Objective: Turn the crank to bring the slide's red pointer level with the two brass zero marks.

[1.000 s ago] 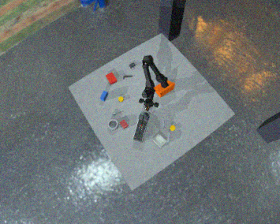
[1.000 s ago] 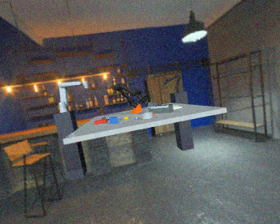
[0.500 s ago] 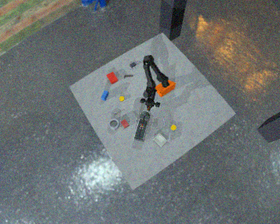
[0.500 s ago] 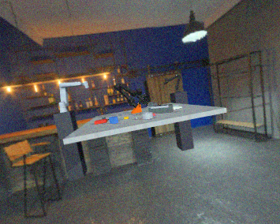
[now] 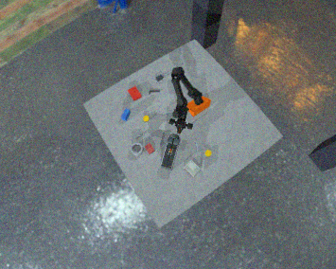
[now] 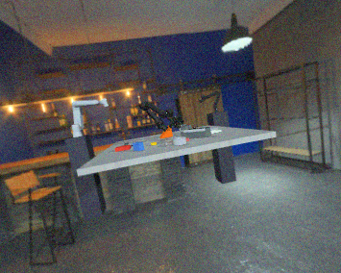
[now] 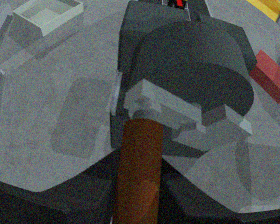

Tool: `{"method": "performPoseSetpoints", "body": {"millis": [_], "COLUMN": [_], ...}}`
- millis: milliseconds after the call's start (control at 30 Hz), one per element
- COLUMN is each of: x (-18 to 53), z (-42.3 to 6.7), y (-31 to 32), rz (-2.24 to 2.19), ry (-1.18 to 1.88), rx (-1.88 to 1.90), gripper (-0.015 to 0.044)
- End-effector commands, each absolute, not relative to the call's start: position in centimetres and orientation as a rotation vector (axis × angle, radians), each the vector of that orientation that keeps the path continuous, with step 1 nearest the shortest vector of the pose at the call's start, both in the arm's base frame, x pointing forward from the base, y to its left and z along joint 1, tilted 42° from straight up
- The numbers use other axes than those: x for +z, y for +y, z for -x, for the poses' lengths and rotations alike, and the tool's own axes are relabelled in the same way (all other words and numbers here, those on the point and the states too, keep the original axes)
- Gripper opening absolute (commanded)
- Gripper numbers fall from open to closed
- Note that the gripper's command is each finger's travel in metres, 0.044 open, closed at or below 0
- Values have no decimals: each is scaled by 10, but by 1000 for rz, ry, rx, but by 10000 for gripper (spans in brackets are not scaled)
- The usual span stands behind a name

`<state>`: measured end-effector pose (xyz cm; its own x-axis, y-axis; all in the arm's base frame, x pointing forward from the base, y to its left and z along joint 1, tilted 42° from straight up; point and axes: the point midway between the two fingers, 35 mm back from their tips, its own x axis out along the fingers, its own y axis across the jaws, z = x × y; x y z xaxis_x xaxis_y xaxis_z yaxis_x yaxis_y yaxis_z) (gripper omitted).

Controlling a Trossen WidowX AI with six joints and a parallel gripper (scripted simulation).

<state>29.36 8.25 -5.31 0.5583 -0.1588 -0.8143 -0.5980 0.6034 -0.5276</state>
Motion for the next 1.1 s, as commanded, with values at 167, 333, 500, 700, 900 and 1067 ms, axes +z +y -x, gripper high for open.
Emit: {"method": "performPoseSetpoints", "body": {"millis": [167,333,500,700,900,1067], "x": [-66,-71,-74,-77,-78,-77], "z": [-291,-291,-292,-295,-299,-302], "y": [76,71,65,57,50,44], "rz": [913,914,914,915,916,916], "ry": [986,986,986,986,986,987], "rx": [316,316,315,315,315,314], "gripper": [0,0,0,0,0,0]}}
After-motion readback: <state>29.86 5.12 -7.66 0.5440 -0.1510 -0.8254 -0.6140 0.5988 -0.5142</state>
